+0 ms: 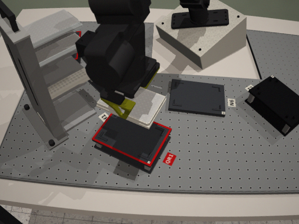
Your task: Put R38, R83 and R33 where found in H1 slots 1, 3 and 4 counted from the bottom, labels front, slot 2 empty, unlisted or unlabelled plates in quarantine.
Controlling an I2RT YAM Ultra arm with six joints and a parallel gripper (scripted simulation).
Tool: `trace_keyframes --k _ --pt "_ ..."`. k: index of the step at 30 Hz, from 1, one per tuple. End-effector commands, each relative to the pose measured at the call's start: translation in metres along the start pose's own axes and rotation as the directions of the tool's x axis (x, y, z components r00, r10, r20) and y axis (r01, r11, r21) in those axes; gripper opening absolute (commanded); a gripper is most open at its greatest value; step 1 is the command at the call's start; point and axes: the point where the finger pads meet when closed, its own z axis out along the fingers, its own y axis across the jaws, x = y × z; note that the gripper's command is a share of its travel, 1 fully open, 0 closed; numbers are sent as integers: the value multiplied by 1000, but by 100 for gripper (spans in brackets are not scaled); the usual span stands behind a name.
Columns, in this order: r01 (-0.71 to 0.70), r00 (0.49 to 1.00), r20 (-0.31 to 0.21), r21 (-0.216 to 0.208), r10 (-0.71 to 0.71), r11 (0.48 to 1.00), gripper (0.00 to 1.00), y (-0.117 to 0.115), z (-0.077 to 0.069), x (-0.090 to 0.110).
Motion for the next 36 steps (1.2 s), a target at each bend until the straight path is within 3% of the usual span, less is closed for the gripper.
trace_keyframes --k 1,14,17,19,21,23,33,34,36 --pt "1 1000 -11 -69 -2 998 85 8 -11 0" --pt "-8 1000 -7 -68 8 998 85 13 24 -4" --pt "6 1000 -11 -70 -7 998 85 13 25 3" --pt "4 1000 -10 -58 -4 998 85 13 36 2" --pt "5 1000 -6 -56 -5 998 85 13 37 2" --pt "-3 1000 -9 -92 2 996 85 22 27 1" --pt "4 1000 -5 -61 -5 998 85 10 31 1" --pt "-5 1000 -10 -102 4 995 85 20 20 0" --pt "-5 1000 -10 -102 4 995 85 20 20 -1"
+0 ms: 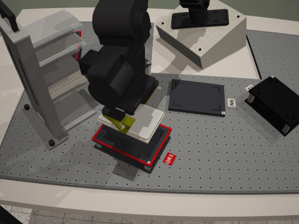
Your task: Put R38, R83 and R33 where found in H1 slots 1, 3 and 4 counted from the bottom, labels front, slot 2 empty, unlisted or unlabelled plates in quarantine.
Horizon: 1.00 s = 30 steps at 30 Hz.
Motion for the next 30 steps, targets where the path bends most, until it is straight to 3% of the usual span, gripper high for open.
trace_keyframes --k 1,12,14,15,30 --pt "-2 1000 -3 -68 2 998 85 11 -23 -3" --pt "4 1000 1 -27 -4 1000 85 0 -12 -3" --pt "4 1000 1 -27 -4 1000 85 0 -12 -3" --pt "-4 1000 -2 -67 4 998 85 10 -23 -5" --pt "-7 1000 -1 -63 7 998 85 9 -21 -7"
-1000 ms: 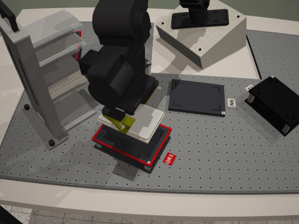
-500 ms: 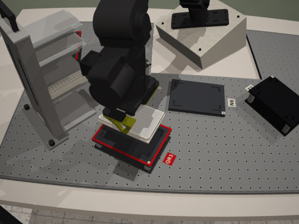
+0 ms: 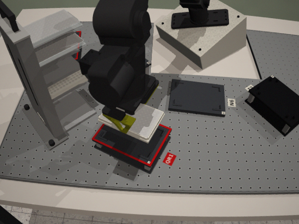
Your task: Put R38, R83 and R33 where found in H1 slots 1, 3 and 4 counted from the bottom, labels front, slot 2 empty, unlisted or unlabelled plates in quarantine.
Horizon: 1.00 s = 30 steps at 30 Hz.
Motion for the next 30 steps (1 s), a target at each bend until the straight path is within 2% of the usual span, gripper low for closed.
trace_keyframes --k 1,2,4,11,13,18,19,23,28,30 --pt "-9 1000 -2 -63 9 998 85 10 -21 -7" --pt "-9 1000 -1 -62 9 998 85 10 -21 -7" --pt "-6 1000 1 -36 6 999 85 3 -11 -6" --pt "-5 1000 -2 -47 5 999 85 6 -9 -5" --pt "-4 1000 0 -35 4 999 85 3 -5 -5" --pt "-4 1000 0 -35 4 999 85 3 -3 -5" --pt "-5 1000 -7 -78 4 997 85 14 -14 -3" --pt "1 1000 -2 -36 -1 999 85 3 0 -2" --pt "-5 1000 -2 -48 5 999 85 6 1 -5" --pt "-5 1000 0 -37 5 999 85 3 5 -5"
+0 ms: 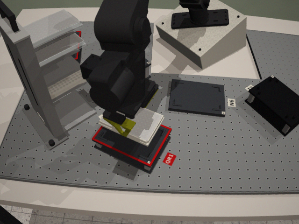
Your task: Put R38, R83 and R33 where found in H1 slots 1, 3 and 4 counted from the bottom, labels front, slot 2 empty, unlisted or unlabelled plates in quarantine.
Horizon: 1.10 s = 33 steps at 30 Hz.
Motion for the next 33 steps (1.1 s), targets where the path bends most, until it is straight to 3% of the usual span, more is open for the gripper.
trace_keyframes --k 1,5,6,10,19,23,33 --pt "-2 1000 0 -28 2 1000 85 2 -6 -5" --pt "0 1000 -1 -25 0 1000 85 2 -4 -3" --pt "-3 1000 -5 -63 3 998 85 13 -13 -2" --pt "4 1000 0 -12 -4 1000 85 1 5 -2" --pt "5 1000 0 -8 -5 1000 85 0 14 -1" --pt "0 1000 0 -28 0 1000 85 4 7 -3" --pt "5 1000 1 -1 -5 1000 85 -1 24 -1"
